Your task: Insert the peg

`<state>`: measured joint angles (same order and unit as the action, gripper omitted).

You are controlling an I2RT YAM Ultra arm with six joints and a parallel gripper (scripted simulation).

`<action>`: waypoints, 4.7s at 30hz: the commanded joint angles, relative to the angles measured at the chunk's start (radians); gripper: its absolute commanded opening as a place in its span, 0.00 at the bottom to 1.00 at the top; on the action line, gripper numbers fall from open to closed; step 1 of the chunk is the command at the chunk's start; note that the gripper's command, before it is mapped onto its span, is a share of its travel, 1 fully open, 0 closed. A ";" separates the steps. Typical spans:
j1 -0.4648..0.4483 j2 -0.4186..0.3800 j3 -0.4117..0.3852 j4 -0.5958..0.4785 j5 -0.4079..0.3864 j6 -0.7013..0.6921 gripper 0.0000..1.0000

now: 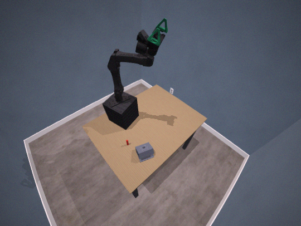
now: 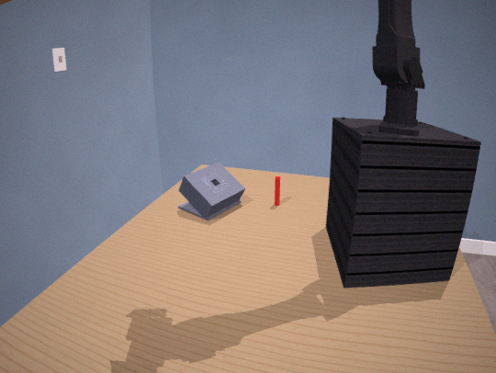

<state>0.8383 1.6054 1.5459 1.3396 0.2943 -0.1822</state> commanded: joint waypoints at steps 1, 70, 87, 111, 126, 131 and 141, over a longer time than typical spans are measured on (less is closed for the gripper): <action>-0.045 0.025 -0.049 -0.058 -0.013 -0.016 1.00; -1.027 0.544 -0.560 -1.421 -0.223 -0.362 1.00; -1.147 0.630 -0.582 -1.551 -0.239 -0.424 1.00; -1.147 0.750 -0.530 -1.505 -0.234 -0.418 1.00; -1.153 0.780 -0.530 -1.516 -0.226 -0.414 0.66; -1.153 0.780 -0.530 -1.516 -0.226 -0.414 0.21; -1.153 0.756 -0.549 -1.509 -0.228 -0.418 0.00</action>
<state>-0.3153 2.3939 1.0149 -0.1772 0.0689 -0.5964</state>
